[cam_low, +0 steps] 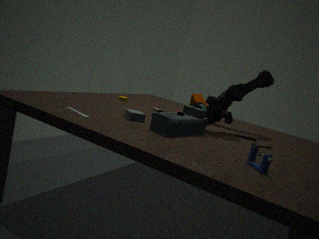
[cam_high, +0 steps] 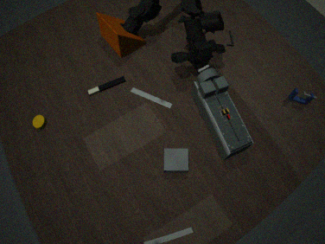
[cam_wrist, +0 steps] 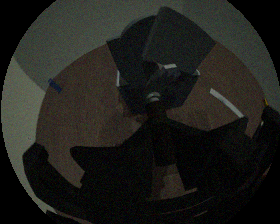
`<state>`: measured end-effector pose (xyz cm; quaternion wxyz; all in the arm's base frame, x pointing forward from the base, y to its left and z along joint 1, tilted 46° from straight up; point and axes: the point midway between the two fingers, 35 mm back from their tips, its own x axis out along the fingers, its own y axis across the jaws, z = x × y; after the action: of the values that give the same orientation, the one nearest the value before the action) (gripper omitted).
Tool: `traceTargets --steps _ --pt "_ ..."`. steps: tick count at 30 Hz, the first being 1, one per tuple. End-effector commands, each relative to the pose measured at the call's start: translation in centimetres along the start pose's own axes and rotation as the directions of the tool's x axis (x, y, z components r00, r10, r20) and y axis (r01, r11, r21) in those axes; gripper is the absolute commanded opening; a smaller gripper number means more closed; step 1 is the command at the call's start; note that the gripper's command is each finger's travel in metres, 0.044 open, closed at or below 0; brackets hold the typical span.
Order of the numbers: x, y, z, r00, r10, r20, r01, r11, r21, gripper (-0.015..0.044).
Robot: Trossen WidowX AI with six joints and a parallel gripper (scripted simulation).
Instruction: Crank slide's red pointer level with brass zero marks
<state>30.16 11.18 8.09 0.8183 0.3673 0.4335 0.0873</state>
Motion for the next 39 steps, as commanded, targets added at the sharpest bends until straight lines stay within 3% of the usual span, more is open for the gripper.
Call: traceTargets --steps 1,39 --pt "-0.3 0.8 0.3 1.0 0.023 0.004 -0.023 1.0 -0.007 0.0" --pt "-1.5 1.8 1.3 1.0 0.022 0.004 -0.022 1.0 -0.007 0.0"
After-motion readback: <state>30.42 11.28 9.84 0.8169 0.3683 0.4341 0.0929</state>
